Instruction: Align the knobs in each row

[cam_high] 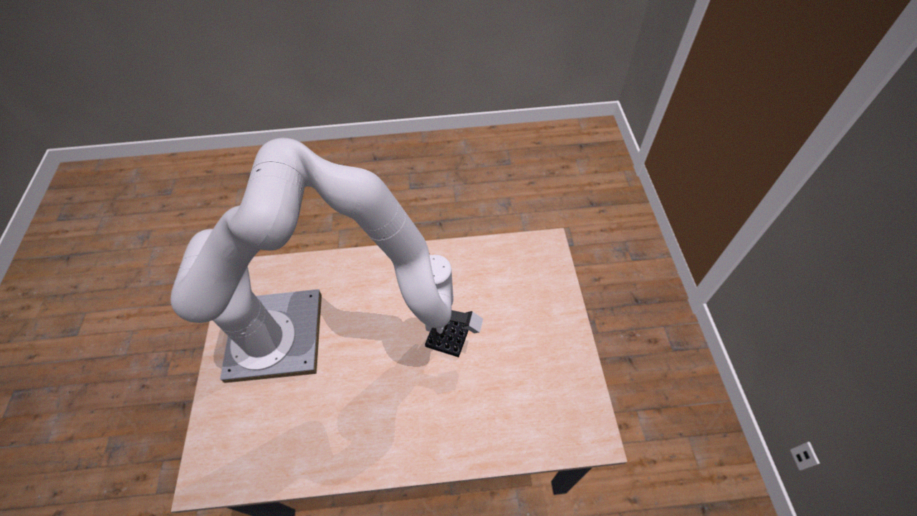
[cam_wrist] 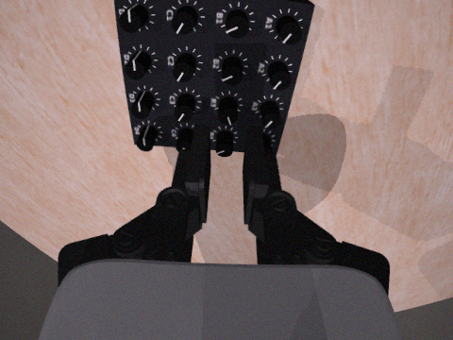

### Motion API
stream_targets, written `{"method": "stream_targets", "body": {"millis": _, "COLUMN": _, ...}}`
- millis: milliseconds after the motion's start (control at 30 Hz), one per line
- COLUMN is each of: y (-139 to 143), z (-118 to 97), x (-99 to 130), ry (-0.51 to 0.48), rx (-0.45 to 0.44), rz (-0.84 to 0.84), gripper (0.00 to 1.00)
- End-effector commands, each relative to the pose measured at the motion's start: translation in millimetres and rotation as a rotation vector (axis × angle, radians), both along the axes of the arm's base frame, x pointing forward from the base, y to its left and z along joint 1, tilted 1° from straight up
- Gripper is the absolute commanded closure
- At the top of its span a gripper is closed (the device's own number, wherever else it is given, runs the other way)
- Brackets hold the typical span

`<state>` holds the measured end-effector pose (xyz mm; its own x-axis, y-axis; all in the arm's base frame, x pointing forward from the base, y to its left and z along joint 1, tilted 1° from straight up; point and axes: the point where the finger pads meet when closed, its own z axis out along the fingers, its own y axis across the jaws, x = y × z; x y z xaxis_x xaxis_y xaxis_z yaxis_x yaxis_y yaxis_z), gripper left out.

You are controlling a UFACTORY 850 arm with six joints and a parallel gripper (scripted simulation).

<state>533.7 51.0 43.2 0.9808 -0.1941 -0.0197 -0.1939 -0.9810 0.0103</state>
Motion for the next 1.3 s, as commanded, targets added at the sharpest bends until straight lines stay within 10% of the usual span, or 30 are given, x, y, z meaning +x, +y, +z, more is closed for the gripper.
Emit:
{"method": "stream_targets", "body": {"millis": 0, "y": 0.1, "z": 1.6, "x": 1.0, "ry": -0.001, "rx": 0.007, "rz": 0.125, "gripper": 0.81}}
{"method": "stream_targets", "body": {"millis": 1267, "y": 0.3, "z": 8.3, "x": 1.1, "ry": 0.004, "rx": 0.027, "rz": 1.169, "gripper": 0.81}}
